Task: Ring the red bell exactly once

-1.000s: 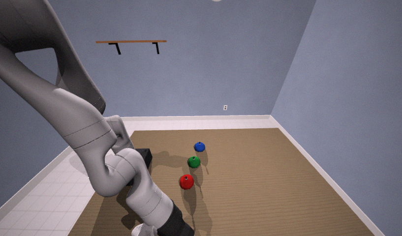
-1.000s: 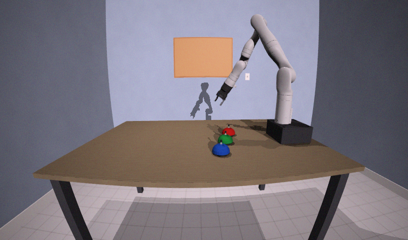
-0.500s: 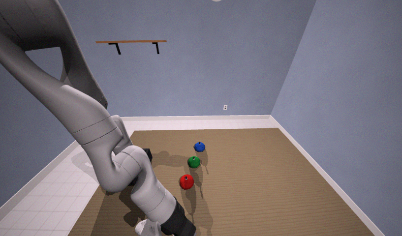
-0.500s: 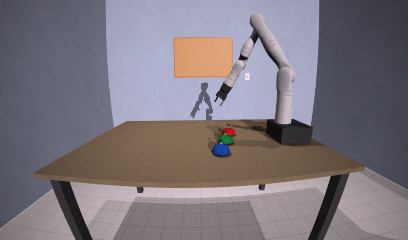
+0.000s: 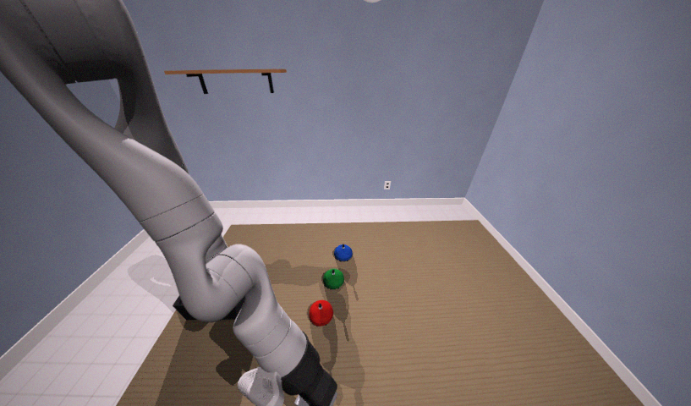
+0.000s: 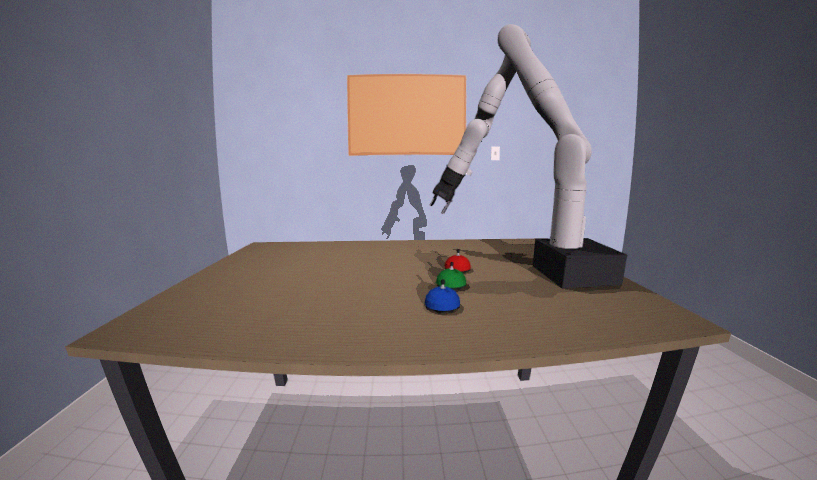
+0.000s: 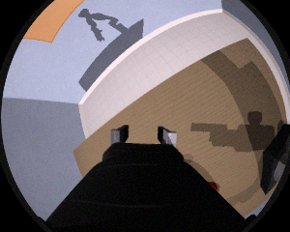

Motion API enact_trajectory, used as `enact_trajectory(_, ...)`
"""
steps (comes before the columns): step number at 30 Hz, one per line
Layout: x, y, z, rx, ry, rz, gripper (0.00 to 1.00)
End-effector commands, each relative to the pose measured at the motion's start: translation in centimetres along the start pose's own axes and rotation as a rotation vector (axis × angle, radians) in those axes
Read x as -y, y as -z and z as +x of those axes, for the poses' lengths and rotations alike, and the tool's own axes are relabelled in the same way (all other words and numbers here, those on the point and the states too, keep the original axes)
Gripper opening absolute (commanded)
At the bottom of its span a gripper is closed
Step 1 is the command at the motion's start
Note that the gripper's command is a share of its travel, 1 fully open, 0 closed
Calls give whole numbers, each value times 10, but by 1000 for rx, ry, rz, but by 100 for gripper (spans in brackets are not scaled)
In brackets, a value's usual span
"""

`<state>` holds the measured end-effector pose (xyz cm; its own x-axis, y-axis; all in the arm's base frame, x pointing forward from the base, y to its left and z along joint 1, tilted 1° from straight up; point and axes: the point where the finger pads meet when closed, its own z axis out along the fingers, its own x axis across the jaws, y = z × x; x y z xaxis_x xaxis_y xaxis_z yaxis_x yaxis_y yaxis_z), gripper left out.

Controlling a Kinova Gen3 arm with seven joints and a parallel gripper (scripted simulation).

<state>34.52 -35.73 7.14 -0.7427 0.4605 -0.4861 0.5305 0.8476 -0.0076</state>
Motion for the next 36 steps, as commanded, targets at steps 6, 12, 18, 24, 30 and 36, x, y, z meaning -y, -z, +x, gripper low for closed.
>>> enact_trajectory(6,-10,0,-3,2,19,-6,100)
enact_trajectory(12,-20,0,1,-23,27,-3,100)
enact_trajectory(18,-20,0,1,-23,27,-3,100)
enact_trajectory(24,-30,0,6,-47,36,0,100)
enact_trajectory(30,-30,0,6,-47,36,0,100)
enact_trajectory(36,-30,0,6,-47,36,0,100)
